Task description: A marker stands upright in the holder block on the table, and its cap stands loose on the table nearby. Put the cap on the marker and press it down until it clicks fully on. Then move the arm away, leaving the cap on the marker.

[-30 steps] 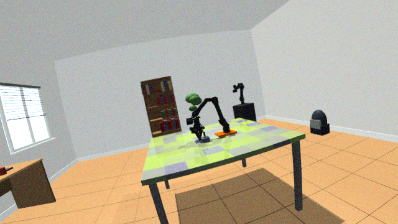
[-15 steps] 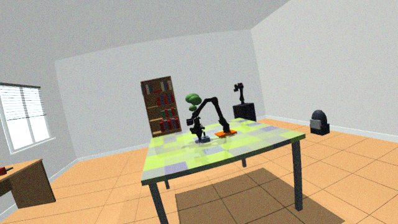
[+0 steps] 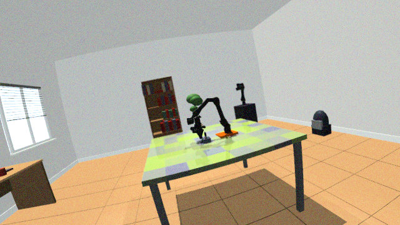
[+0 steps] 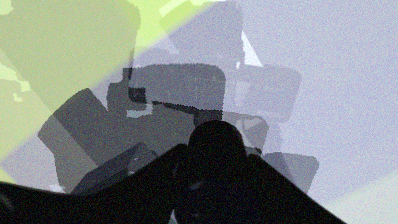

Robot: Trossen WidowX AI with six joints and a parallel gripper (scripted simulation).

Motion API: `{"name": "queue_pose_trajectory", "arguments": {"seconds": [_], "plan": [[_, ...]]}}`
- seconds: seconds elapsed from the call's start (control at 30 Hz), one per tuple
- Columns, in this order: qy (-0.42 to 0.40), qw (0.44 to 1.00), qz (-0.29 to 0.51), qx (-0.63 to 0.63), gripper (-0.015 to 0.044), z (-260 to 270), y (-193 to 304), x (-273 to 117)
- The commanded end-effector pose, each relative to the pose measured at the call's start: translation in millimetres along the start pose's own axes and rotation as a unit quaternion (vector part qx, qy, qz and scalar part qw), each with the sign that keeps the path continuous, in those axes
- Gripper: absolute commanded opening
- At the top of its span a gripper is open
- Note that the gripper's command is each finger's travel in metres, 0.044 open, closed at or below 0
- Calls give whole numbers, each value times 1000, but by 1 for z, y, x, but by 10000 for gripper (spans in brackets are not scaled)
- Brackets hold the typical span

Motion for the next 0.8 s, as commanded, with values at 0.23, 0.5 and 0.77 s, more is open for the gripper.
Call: {"name": "queue_pose_trajectory", "arguments": {"seconds": [0.23, 0.5, 0.77], "plan": [[-6, 1000, -5, 9, 0, -1, -1, -33], [-5, 1000, -3, 11, 0, -2, 0, -43], [-6, 1000, -2, 11, 0, 17, 14, -56]]}}
Point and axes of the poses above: the point midway between the two fingers, 35 mm back from their tips, its own x axis out along the fingers, its own z axis across the jaws, y = z × x, the point moved 10 cm from there along -x, back along the fingers, and after that the axes turned 7 degrees about -x, right-handed, at the moved point
